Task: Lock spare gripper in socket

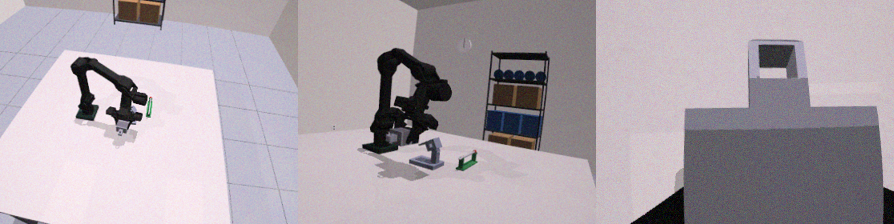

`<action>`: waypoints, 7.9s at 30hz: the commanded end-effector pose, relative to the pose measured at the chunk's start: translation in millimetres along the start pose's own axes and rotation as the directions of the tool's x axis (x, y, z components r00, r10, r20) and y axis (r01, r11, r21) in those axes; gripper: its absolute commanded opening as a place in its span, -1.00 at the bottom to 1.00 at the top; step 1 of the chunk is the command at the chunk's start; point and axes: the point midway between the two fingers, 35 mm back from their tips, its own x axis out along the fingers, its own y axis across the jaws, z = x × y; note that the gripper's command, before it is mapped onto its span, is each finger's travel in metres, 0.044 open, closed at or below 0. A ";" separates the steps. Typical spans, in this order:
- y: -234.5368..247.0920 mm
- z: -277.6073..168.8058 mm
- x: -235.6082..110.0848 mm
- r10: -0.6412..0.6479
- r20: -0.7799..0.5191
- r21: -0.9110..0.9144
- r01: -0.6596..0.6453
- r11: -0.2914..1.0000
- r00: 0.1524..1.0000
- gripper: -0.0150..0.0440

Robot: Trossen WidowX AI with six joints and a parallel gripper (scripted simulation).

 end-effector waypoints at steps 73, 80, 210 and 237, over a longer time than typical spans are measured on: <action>-43.1 -89.4 -101.4 0.261 0.398 -0.605 0.466 -0.646 0.879 -0.49; -47.9 -96.1 -113.4 0.331 0.429 -0.370 0.498 -0.785 0.841 -0.49; -49.3 -96.3 -111.7 0.352 0.477 -0.133 0.462 -0.877 0.805 1.00; -54.6 -65.9 -147.8 0.445 0.387 -0.102 0.517 -0.850 0.808 1.00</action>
